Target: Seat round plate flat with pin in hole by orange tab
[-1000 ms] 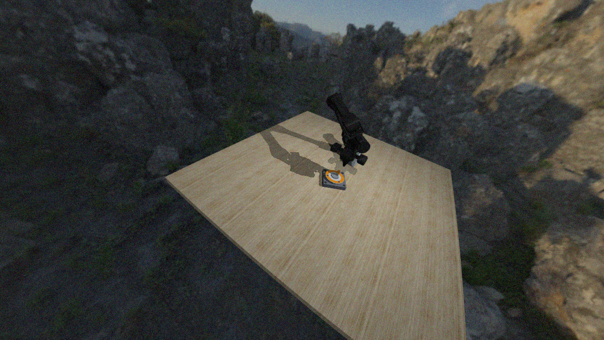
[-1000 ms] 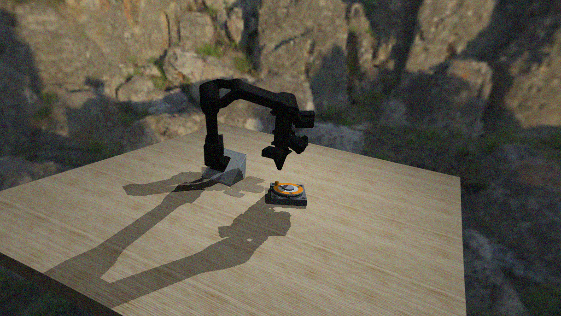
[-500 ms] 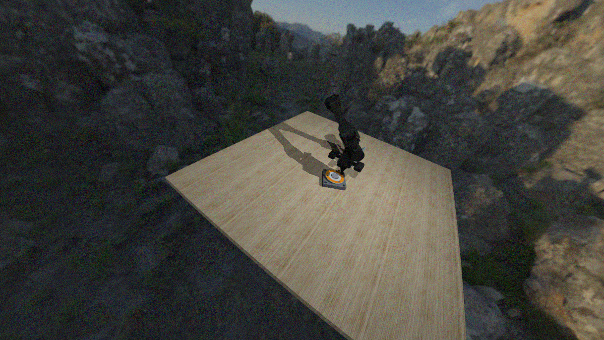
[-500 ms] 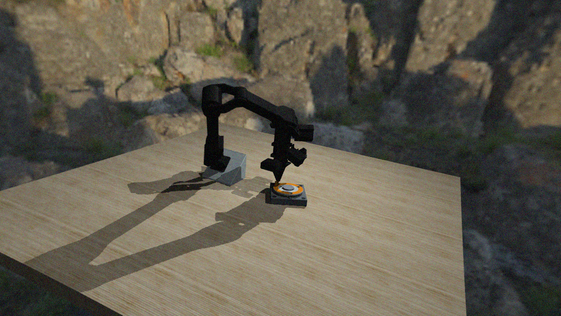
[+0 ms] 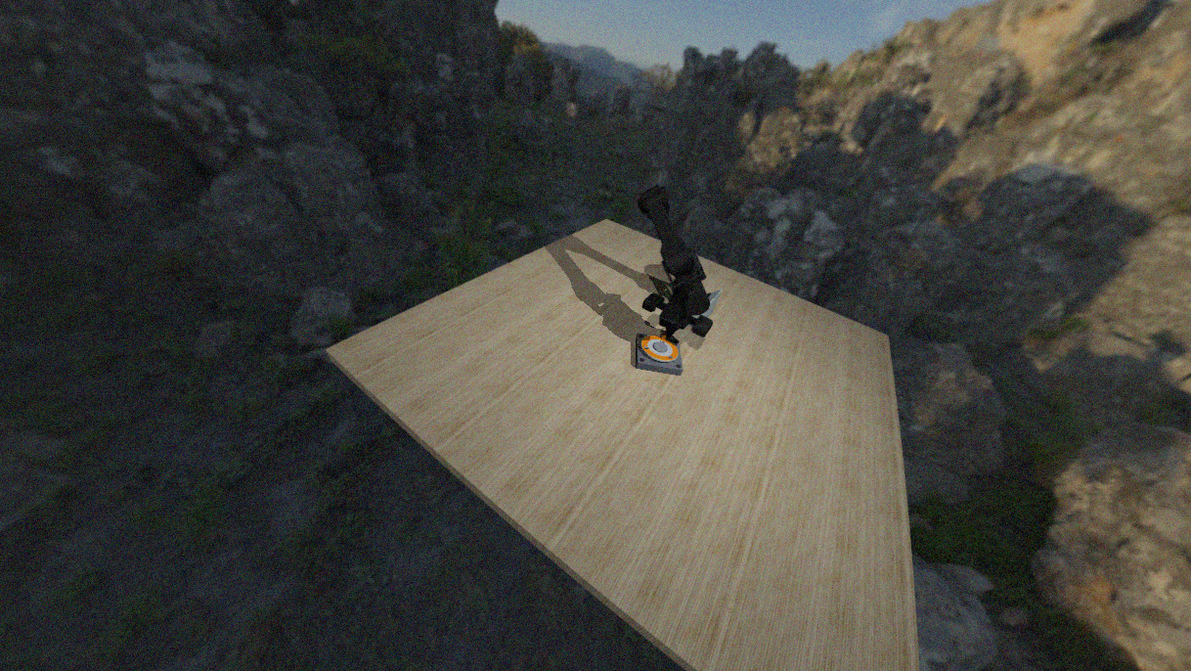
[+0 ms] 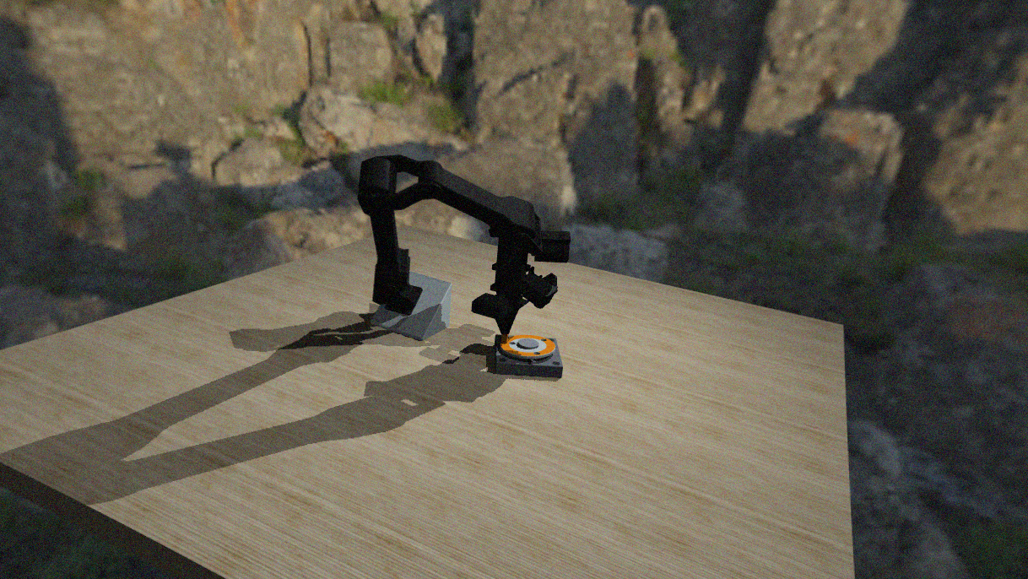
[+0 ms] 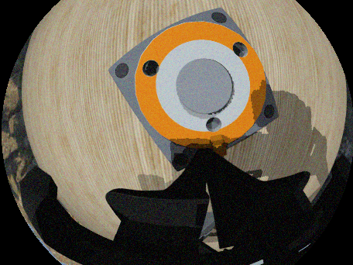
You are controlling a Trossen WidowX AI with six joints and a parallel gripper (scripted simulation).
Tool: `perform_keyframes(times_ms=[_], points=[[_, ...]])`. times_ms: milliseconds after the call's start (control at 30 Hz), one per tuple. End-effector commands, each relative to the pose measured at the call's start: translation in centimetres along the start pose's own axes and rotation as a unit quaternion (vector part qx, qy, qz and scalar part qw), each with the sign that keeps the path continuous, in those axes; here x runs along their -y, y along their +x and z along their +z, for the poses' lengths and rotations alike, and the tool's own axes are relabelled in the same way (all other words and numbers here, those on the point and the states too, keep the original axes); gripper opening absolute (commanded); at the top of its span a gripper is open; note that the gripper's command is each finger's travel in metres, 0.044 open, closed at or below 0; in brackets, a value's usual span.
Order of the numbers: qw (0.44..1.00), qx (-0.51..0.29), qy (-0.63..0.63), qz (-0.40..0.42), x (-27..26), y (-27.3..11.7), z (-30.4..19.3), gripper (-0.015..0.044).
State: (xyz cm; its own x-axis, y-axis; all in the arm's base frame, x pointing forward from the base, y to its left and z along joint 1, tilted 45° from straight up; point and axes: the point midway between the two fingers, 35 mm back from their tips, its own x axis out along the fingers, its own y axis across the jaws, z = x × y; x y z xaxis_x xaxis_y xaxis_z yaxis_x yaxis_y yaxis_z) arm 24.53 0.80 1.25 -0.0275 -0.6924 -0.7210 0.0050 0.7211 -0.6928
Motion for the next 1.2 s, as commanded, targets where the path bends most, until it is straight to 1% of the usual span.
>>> perform_keyframes(times_ms=[0,1167], points=[[1.000,0.001,-0.001,-0.002,0.7,0.1,0.0,0.0000],[1.000,0.001,-0.001,-0.003,4.8,-0.4,2.9,0.0000]])
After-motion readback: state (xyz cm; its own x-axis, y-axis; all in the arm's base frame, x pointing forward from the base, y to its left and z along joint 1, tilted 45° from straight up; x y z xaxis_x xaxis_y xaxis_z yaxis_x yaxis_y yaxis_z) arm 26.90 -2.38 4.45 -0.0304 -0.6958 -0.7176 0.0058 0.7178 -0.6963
